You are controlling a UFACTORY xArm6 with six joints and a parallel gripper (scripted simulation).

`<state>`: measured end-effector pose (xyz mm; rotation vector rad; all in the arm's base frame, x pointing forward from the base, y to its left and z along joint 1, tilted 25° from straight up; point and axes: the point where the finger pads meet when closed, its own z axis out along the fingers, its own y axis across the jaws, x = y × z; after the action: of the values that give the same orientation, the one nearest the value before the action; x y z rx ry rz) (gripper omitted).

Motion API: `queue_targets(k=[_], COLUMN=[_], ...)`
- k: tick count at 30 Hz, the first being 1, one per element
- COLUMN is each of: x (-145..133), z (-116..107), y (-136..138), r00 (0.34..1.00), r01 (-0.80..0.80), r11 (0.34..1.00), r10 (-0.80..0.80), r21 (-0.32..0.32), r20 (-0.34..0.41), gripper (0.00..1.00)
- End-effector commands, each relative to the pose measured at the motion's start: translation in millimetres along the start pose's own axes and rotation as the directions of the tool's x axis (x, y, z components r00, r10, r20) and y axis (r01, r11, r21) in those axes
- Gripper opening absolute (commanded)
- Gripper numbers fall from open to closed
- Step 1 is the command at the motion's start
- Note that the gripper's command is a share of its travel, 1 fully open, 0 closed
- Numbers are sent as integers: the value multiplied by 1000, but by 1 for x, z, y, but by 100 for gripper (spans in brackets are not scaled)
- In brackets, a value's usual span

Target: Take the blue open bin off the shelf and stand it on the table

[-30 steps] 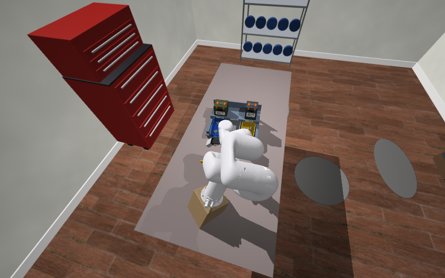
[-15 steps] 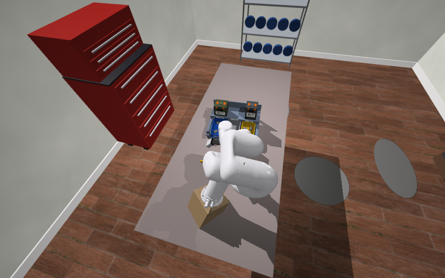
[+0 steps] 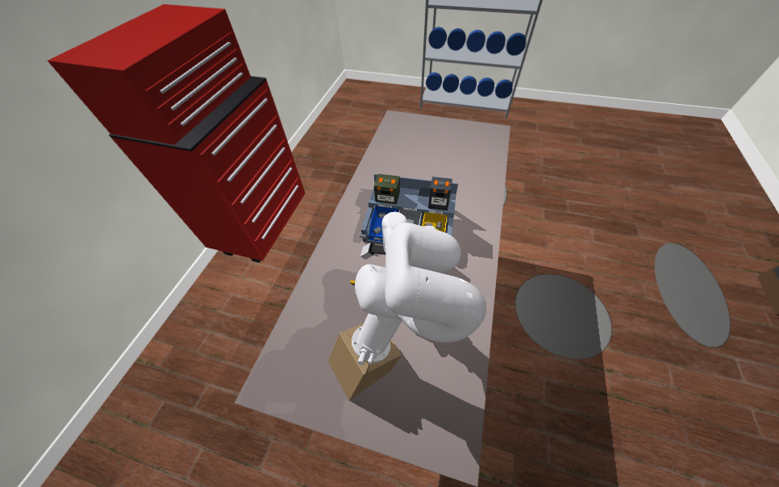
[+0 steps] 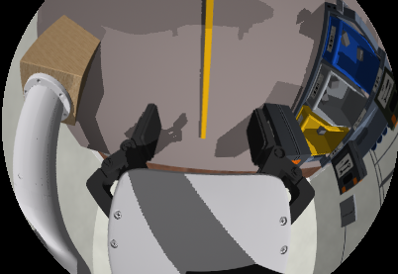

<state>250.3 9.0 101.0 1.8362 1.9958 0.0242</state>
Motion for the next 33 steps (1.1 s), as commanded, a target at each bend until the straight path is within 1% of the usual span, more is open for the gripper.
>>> queue_targets(k=[1,25,30,33], x=[0,0,23,23], z=[0,2,2,2], y=[2,2,47,47], r00=[1000,1000,1000,1000], r01=[-1,-1,-1,-1], r11=[1000,1000,1000,1000], r10=[1,1,1,1], r21=[-3,-3,-6,-6], r20=[0,0,-1,-1], gripper=[100,100,100,100])
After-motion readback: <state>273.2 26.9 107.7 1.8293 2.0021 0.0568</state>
